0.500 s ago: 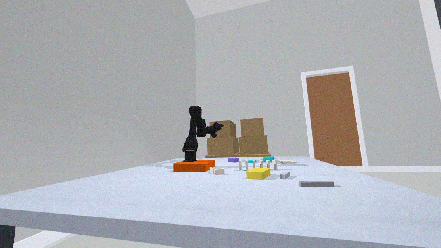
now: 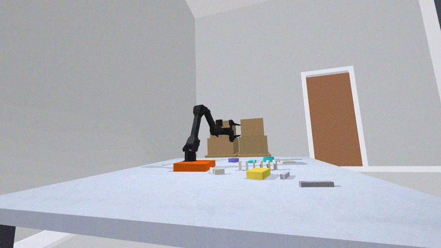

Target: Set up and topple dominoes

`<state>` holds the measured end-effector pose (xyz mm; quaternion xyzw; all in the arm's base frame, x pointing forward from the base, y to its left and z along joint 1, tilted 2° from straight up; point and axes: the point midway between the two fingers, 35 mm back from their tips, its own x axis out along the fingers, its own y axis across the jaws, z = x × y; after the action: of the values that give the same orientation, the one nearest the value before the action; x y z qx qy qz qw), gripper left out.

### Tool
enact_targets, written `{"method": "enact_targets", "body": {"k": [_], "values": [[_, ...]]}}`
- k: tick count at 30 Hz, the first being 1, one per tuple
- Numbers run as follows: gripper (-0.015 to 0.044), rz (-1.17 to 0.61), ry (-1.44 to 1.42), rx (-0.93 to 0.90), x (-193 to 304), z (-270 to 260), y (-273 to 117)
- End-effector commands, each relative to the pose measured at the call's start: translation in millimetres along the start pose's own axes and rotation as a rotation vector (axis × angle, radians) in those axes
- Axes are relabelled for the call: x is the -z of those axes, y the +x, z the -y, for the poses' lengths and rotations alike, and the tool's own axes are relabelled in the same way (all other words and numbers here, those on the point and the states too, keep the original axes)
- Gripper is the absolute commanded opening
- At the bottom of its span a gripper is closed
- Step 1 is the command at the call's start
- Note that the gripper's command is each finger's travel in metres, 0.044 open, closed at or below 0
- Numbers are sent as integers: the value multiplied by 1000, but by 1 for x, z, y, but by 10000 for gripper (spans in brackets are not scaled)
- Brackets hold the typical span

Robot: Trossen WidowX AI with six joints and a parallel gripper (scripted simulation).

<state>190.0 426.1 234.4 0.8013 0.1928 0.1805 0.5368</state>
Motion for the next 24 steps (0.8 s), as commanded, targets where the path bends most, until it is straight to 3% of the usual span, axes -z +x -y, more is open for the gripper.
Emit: {"method": "enact_targets", "body": {"k": [1,6,12,18,24], "values": [[440,102,-307,48,-57,-11,43],[440,192,-618,159,-120,-14,73],[440,264,-1093,446,-224,-17,96],[440,229,-1426,773,-322,-24,87],[440,84,-1638,1099,-407,-34,54]]}}
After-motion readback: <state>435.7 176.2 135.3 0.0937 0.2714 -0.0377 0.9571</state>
